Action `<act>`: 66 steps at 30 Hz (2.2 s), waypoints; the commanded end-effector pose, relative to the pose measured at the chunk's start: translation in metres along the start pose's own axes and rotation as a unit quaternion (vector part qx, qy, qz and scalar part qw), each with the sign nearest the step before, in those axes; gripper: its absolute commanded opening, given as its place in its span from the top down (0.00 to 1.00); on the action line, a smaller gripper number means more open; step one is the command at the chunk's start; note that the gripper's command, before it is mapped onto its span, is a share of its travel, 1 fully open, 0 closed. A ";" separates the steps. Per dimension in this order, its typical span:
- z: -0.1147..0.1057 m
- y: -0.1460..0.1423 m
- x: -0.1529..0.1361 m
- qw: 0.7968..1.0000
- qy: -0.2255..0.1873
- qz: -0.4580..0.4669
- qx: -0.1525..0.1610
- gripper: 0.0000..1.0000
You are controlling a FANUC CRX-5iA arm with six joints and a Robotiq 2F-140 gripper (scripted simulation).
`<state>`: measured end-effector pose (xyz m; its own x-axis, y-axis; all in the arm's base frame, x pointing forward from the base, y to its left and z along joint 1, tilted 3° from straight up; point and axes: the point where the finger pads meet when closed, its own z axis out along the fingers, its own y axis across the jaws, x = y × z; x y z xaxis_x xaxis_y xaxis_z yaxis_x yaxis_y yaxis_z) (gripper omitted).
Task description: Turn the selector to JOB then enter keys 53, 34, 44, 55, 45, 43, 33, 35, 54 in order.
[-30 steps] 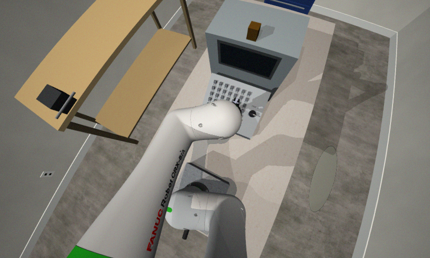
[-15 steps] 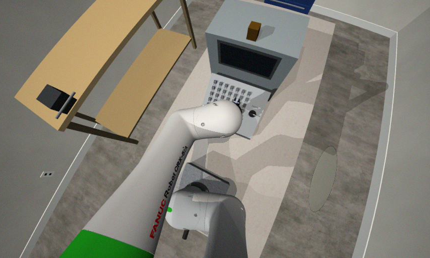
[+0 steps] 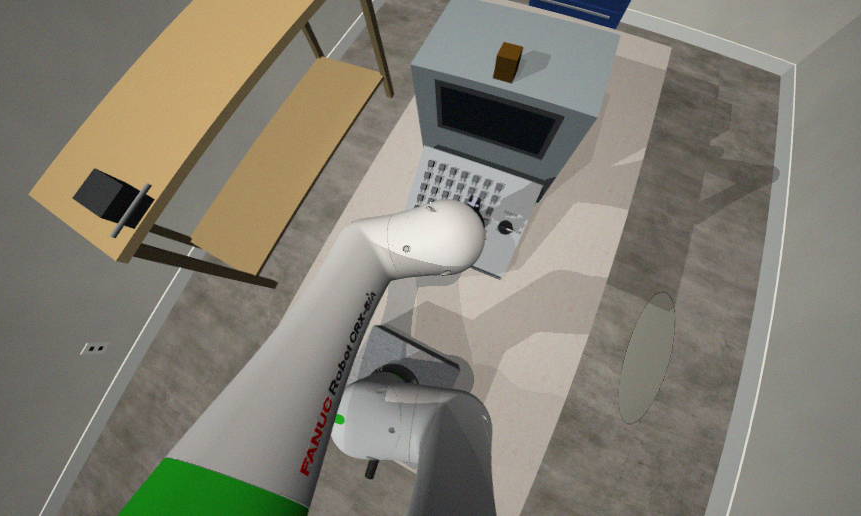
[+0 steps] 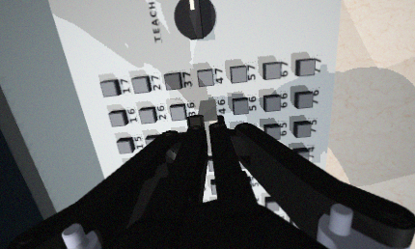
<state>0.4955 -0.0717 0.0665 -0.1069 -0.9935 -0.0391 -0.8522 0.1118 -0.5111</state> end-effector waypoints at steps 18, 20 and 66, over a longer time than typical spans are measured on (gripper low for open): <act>0.003 0.000 0.000 1.000 0.000 0.000 0.000 1.00; 0.004 0.000 0.000 1.000 0.000 0.000 0.000 1.00; 0.014 0.000 0.000 1.000 0.000 0.000 0.000 1.00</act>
<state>0.5029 -0.0721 0.0541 -0.1070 -0.9935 -0.0390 -0.8522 0.1119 -0.5111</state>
